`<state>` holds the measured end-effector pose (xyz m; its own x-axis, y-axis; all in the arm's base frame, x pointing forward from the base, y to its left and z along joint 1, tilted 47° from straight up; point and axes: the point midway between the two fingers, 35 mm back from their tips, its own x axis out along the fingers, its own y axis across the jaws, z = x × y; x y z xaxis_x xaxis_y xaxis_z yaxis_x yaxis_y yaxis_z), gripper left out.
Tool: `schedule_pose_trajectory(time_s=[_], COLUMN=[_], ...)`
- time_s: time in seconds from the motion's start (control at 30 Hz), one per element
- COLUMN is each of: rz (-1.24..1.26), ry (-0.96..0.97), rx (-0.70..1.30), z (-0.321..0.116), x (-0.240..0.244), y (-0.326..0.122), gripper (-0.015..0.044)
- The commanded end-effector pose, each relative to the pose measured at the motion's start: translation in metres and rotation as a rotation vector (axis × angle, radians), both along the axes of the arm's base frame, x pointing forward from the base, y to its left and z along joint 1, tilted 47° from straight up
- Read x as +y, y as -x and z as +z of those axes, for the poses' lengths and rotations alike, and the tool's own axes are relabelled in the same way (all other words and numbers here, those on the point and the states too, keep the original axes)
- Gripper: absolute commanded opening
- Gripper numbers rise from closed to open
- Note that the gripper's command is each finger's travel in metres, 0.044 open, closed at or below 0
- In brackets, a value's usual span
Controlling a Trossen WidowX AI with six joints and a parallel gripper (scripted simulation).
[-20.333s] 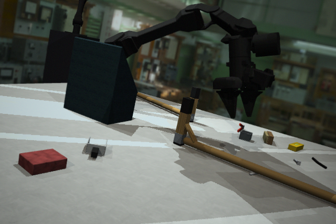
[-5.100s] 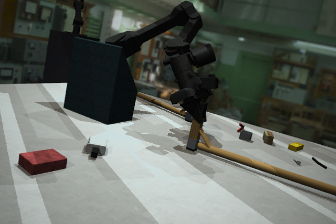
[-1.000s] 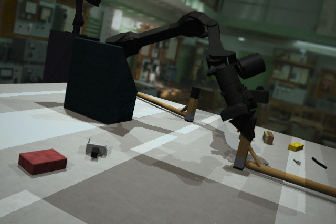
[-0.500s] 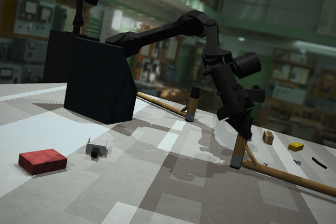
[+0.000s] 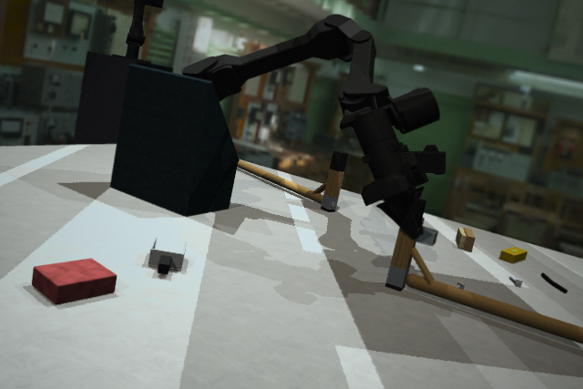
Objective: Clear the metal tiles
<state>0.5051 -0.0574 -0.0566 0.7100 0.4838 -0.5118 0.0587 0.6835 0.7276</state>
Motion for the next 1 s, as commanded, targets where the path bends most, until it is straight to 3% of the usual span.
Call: schedule_pose_trajectory(time_s=[0.0, 0.97], rz=[-0.002, -0.005], ry=[-0.002, -0.001], rx=[0.005, 0.004], z=[-0.001, -0.010], x=[-0.001, 0.000], y=[0.010, 0.054], gripper=[0.0000, 0.0000])
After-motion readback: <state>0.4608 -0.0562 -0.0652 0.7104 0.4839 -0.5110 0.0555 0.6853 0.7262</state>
